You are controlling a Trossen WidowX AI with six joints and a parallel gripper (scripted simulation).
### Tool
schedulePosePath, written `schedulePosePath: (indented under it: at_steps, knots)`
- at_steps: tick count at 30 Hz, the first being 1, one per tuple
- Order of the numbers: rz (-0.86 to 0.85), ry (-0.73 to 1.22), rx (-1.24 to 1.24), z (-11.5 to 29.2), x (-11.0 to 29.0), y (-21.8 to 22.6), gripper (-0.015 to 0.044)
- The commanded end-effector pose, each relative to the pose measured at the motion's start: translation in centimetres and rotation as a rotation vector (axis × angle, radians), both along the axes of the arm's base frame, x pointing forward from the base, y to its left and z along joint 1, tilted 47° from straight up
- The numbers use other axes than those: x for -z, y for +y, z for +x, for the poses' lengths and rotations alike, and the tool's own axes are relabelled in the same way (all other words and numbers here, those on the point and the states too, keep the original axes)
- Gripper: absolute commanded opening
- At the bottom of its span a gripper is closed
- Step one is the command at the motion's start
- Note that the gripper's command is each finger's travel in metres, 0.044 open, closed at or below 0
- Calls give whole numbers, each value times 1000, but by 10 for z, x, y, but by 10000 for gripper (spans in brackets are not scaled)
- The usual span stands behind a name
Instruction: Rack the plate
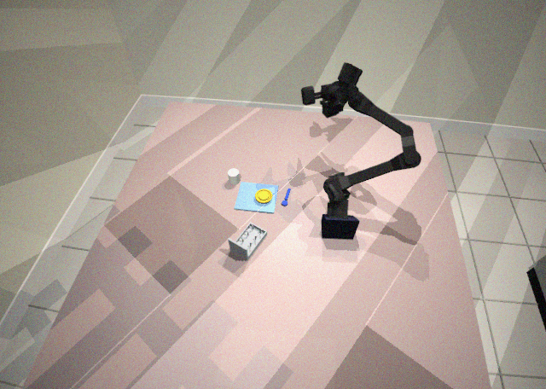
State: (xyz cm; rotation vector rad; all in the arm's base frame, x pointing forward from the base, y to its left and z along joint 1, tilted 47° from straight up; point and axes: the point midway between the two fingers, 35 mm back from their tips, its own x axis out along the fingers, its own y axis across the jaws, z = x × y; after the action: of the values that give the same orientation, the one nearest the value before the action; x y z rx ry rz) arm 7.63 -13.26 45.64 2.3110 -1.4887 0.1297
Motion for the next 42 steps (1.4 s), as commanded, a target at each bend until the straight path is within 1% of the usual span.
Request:
schedulePosePath:
  at_steps: [1,7,18,30,42]
  knots:
    - [-14,116,9,15,7,-3,400]
    - [-37,294,5,41,21,-7,400]
    - [-51,529,-49,85,51,-11,400]
    - [-140,902,-89,123,86,-8,400]
    - [-263,1269,-152,154,123,0,400]
